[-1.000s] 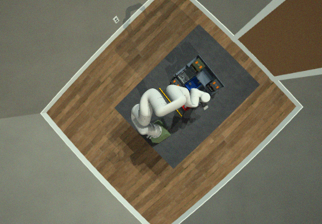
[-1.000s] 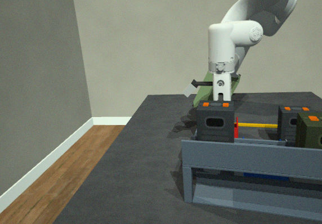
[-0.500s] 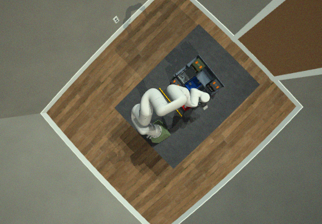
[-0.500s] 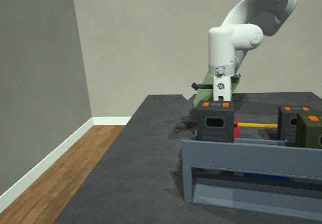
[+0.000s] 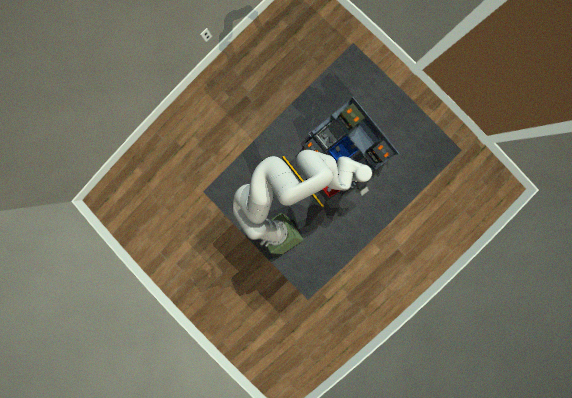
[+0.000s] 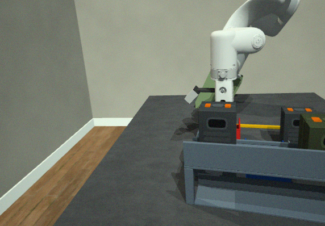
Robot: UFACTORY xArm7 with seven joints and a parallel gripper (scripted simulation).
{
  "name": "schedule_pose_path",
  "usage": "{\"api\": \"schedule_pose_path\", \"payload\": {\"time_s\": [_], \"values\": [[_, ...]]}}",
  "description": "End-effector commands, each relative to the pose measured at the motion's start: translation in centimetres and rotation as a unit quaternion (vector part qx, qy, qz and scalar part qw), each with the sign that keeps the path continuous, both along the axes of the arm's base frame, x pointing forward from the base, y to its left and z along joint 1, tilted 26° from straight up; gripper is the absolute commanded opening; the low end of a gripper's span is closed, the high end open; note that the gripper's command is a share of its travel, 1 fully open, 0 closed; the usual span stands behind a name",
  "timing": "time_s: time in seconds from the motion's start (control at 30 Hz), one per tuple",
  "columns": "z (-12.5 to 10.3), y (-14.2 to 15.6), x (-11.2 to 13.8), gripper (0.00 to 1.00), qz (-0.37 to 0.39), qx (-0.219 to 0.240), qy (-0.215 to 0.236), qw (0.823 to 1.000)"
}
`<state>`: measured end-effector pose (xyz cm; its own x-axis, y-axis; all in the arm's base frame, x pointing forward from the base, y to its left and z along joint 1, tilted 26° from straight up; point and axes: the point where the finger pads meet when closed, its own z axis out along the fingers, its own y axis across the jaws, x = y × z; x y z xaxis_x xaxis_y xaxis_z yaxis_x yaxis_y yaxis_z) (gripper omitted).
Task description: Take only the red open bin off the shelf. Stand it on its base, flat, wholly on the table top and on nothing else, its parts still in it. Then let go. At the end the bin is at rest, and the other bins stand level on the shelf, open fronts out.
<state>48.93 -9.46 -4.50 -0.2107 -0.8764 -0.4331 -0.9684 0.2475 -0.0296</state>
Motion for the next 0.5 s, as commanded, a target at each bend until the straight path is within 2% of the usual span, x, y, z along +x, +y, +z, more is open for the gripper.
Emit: {"api": "schedule_pose_path", "payload": {"time_s": [0.0, 0.47], "values": [[0.01, -0.18, 0.19, 0.33, -0.002, -0.002, -0.002, 1.000], [-0.87, 0.25, 0.28, 0.33, -0.002, -0.002, -0.002, 1.000]]}}
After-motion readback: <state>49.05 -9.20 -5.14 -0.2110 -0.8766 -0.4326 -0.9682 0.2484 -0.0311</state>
